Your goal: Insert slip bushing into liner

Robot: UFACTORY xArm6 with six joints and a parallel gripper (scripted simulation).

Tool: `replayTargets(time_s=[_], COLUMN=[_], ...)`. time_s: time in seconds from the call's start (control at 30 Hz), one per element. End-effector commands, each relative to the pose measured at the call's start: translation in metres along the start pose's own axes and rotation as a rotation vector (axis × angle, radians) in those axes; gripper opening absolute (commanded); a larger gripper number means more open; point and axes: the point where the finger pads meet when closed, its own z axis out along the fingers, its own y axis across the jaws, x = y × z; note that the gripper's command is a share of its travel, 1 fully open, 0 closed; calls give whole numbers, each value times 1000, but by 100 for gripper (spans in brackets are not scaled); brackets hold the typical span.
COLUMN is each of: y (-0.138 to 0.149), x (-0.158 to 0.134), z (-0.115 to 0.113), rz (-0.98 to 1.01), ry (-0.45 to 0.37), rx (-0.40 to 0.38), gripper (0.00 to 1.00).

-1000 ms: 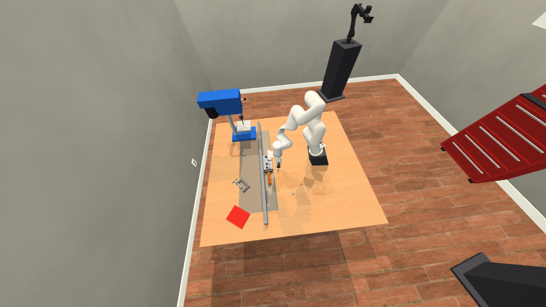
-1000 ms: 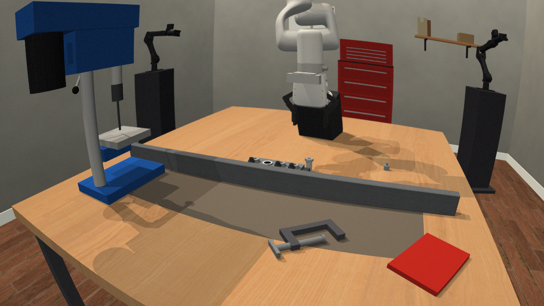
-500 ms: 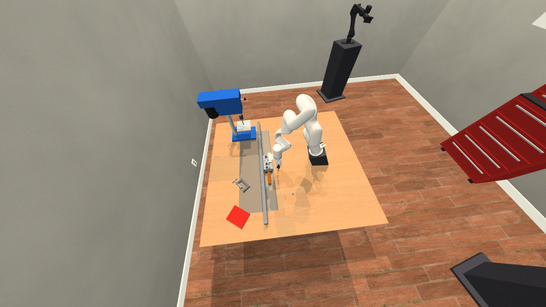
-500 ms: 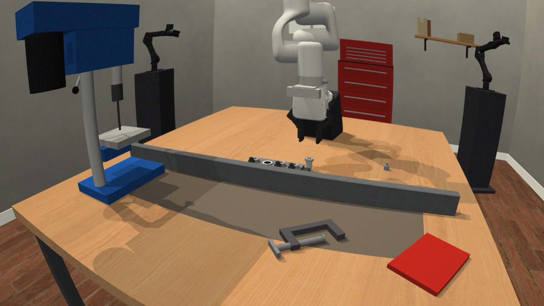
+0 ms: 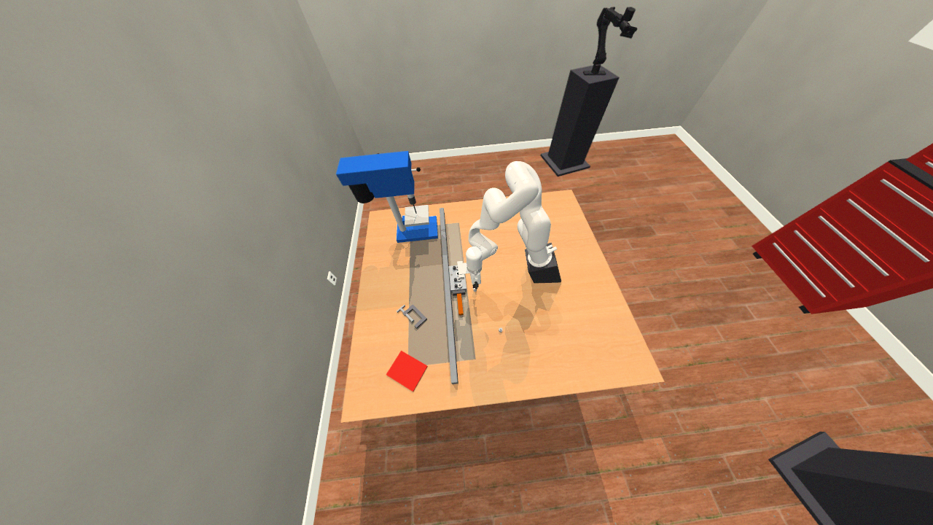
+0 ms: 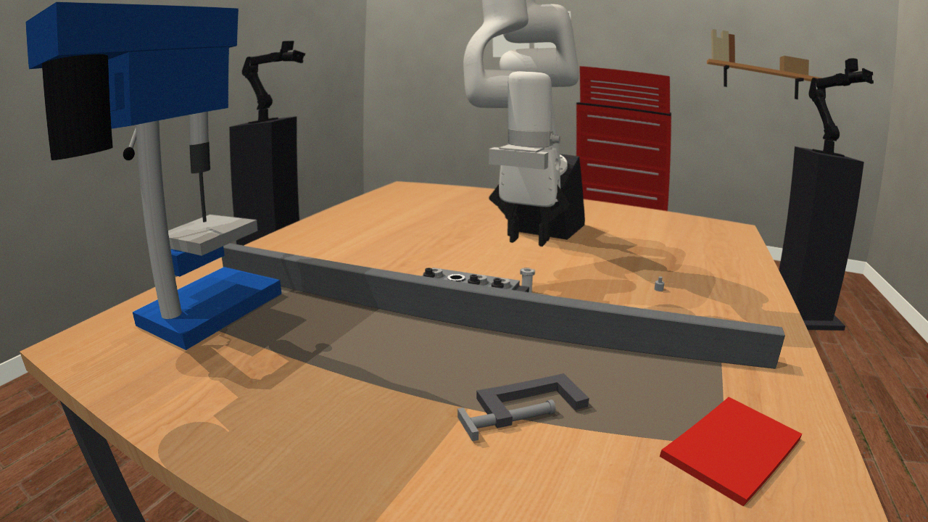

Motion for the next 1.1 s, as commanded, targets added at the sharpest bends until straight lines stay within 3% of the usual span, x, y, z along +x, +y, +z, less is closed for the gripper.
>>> replayTargets(time_s=[0.0, 1.07], y=[0, 0], x=[1, 1], z=[-1, 10], rz=[0, 0], ry=[3, 3], rx=[1, 0], gripper=[50, 50])
